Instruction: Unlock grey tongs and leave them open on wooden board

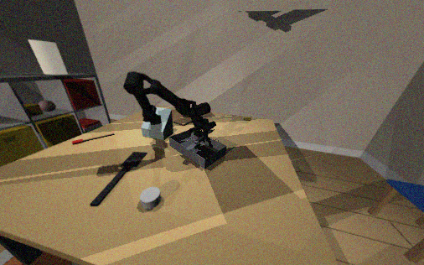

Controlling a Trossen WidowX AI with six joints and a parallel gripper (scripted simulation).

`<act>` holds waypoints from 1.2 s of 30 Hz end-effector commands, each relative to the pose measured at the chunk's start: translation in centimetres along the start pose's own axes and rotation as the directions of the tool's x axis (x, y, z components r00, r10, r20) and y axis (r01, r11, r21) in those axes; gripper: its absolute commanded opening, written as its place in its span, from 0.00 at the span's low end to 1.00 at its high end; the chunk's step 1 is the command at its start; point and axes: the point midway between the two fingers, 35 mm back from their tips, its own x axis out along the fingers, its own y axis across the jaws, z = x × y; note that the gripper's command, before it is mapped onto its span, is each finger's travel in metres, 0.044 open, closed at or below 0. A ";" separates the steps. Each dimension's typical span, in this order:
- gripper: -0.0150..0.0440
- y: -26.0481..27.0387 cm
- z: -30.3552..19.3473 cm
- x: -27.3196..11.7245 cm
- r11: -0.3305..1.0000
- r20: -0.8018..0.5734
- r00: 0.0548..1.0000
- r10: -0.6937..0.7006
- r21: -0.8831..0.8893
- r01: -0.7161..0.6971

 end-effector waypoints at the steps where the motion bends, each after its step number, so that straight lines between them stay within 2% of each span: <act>1: 0.00 -3.0 -0.2 -4.3 0.999 0.001 0.999 -0.032 0.018 0.032; 3: 0.00 -3.4 -0.3 -5.3 0.999 0.000 0.999 -0.034 0.017 0.034; 18: 0.00 -3.4 -0.2 -5.2 0.999 0.003 1.000 -0.023 0.022 0.023; 36: 0.00 -3.7 0.8 -4.5 0.975 0.036 0.983 0.182 0.123 -0.185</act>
